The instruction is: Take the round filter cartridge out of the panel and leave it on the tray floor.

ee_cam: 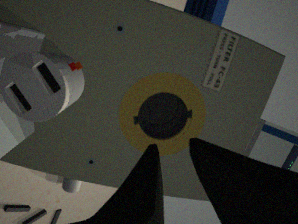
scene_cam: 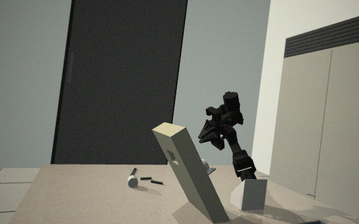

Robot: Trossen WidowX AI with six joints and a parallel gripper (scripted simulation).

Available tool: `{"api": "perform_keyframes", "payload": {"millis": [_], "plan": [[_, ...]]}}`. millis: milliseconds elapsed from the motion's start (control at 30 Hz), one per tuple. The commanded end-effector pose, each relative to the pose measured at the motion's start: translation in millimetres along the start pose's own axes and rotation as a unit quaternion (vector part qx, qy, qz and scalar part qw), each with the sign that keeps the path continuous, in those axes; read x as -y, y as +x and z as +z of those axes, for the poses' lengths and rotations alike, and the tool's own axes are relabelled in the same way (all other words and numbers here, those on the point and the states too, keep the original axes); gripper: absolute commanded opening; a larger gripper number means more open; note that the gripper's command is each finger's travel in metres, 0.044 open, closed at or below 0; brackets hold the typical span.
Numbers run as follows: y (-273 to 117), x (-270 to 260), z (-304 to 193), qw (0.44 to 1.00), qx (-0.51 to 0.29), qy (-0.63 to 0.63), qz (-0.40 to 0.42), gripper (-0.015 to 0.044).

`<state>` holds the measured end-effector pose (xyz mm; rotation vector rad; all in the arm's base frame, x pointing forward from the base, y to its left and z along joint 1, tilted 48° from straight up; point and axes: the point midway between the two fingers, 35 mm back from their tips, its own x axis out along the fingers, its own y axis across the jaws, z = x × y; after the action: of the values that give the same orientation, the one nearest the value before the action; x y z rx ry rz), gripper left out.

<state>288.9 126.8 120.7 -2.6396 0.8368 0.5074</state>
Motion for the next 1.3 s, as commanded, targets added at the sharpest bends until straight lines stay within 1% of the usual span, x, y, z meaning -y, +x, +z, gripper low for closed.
{"api": "perform_keyframes", "payload": {"millis": [0,67,267,367,433,467,600,767,900,1067,1167,1233,1267], "plan": [[-0.2,5.3,-2.5,1.000,-0.001,-0.010,0.004,0.0091],[-3.6,10.8,-4.4,1.000,-0.001,-0.009,0.004,0.0143],[-36.6,53.9,-22.2,1.000,0.001,-0.001,0.001,0.0301],[-46.0,63.4,-27.0,1.000,0.001,0.001,0.000,0.0380],[-44.3,60.9,-25.0,1.000,0.003,0.027,0.004,0.0327],[-42.2,57.6,-22.6,0.998,0.006,0.060,0.010,0.0305],[-32.4,40.7,-11.2,0.974,0.015,0.221,0.044,0.0305],[-22.0,17.9,2.0,0.906,0.006,0.414,0.091,0.0305],[-15.2,-1.4,11.5,0.822,-0.016,0.555,0.127,0.0305],[-8.9,-26.6,22.0,0.684,-0.064,0.708,0.163,0.0305],[-6.2,-42.2,27.5,0.587,-0.102,0.783,0.178,0.0305],[-5.4,-48.6,29.6,0.545,-0.119,0.810,0.181,0.0305],[-5.3,-49.7,29.9,0.537,-0.123,0.815,0.181,0.0305]]}}
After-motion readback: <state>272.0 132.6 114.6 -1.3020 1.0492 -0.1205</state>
